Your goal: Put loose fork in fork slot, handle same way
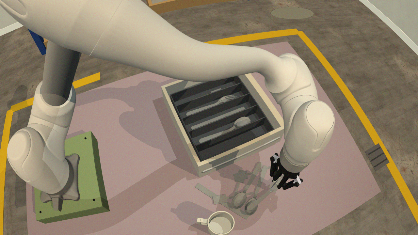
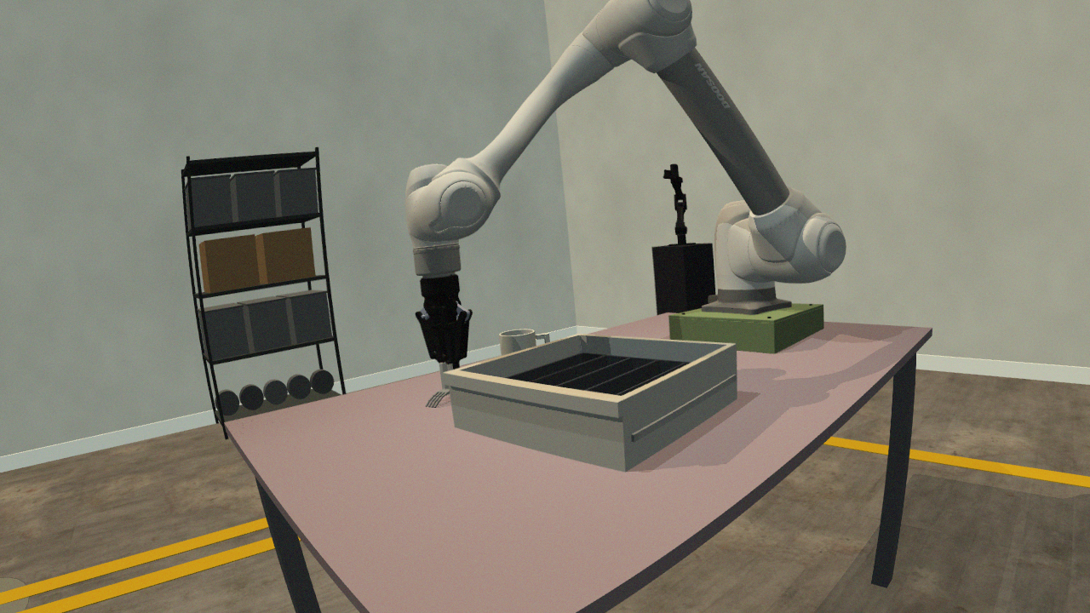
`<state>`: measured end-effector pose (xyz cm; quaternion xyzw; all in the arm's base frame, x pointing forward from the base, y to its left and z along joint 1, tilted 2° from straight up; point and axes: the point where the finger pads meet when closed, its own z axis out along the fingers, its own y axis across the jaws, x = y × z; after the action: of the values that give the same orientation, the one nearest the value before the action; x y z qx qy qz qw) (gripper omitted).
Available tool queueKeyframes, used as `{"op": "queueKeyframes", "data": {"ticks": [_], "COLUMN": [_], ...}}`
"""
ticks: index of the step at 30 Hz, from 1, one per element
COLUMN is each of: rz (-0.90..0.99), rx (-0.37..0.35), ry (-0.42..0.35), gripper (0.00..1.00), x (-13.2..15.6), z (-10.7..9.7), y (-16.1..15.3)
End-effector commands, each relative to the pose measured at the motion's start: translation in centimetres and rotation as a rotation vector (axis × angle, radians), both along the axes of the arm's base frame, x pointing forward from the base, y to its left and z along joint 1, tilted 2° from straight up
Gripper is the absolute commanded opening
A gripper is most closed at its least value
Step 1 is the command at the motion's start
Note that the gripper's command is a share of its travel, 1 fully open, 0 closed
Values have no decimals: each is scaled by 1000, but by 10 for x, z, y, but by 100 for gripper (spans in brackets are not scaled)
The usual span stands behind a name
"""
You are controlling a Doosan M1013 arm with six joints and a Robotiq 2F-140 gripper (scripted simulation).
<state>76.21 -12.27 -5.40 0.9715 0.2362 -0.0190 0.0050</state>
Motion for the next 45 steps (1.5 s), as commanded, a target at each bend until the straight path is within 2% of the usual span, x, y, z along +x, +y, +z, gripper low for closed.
{"op": "queueKeyframes", "data": {"ticks": [1,29,45], "rz": [-2,-2,-2], "rx": [3,3,3], "ry": [1,1,1], "gripper": [2,2,2], "x": [-2,-2,0], "z": [-3,0,38], "y": [0,0,1]}}
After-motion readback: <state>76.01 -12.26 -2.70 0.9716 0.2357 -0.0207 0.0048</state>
